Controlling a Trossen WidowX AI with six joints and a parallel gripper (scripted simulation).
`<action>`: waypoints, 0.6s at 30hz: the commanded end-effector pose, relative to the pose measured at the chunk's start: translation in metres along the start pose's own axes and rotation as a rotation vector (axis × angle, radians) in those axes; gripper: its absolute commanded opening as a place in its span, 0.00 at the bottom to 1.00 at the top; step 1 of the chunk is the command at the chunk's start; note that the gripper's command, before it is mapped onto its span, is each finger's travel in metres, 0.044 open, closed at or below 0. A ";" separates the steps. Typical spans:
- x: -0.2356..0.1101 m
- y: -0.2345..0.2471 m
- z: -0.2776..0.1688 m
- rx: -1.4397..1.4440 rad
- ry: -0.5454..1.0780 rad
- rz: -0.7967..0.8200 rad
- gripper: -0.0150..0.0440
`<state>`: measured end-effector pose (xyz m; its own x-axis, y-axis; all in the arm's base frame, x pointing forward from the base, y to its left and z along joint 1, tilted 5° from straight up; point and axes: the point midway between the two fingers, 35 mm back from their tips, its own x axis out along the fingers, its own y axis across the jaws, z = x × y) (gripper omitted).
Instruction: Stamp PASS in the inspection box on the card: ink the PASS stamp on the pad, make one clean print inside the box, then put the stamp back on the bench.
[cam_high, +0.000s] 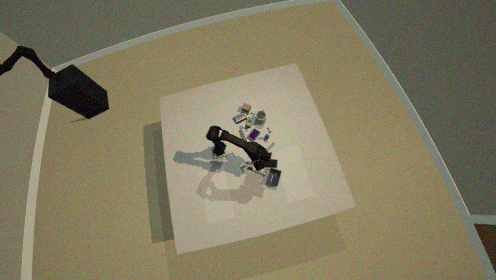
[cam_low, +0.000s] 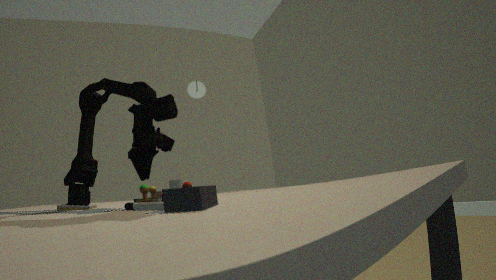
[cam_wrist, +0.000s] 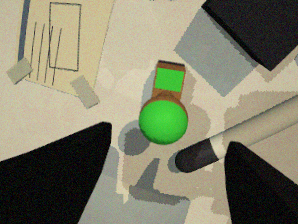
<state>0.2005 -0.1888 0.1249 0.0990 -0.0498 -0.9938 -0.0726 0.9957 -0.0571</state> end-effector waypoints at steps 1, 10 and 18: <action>-0.055 0.002 -0.001 -0.005 -0.016 -0.011 0.68; -0.065 0.004 -0.003 -0.005 -0.015 -0.011 0.68; -0.065 0.004 -0.003 -0.005 -0.015 -0.011 0.68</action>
<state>0.1907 -0.1829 0.1890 0.1128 -0.0641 -0.9915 -0.0699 0.9949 -0.0723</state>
